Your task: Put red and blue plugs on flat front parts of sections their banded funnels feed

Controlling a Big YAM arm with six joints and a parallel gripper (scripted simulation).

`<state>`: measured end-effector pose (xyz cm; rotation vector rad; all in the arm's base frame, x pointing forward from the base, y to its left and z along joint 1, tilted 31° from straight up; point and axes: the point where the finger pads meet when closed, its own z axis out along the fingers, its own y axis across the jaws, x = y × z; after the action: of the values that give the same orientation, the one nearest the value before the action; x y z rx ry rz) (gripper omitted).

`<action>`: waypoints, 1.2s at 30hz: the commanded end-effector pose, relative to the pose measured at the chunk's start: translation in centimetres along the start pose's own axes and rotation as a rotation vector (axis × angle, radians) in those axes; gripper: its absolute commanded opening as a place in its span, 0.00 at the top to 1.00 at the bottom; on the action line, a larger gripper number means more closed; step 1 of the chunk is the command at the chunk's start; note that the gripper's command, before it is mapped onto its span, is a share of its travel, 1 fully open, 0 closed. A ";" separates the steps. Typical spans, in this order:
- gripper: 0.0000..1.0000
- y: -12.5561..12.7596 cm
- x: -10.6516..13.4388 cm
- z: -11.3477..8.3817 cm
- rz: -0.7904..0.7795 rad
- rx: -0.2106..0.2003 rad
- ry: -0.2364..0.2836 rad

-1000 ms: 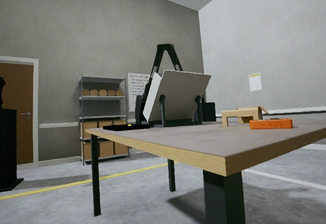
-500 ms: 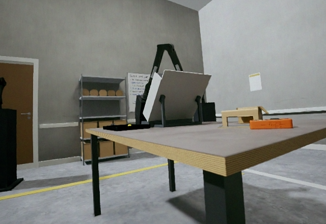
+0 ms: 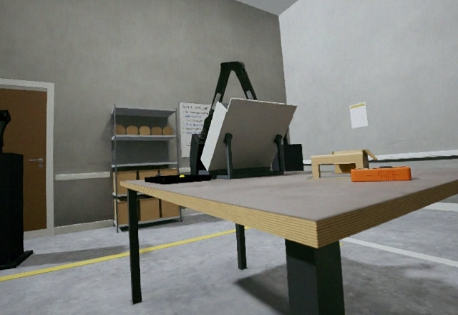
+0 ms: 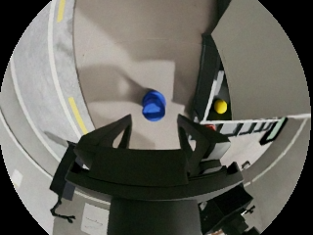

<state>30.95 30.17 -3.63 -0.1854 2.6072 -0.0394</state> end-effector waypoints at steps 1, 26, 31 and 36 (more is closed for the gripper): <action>0.37 0.9 -1.2 -0.6 0.006 -0.027 -0.026; 0.37 0.4 -1.2 3.3 0.007 -0.008 -0.012; 0.37 0.6 -0.8 3.5 0.001 -0.010 -0.010; 0.37 0.4 -0.7 3.5 0.001 -0.005 -0.006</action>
<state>32.71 30.42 -6.15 -0.1860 2.6050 -0.0347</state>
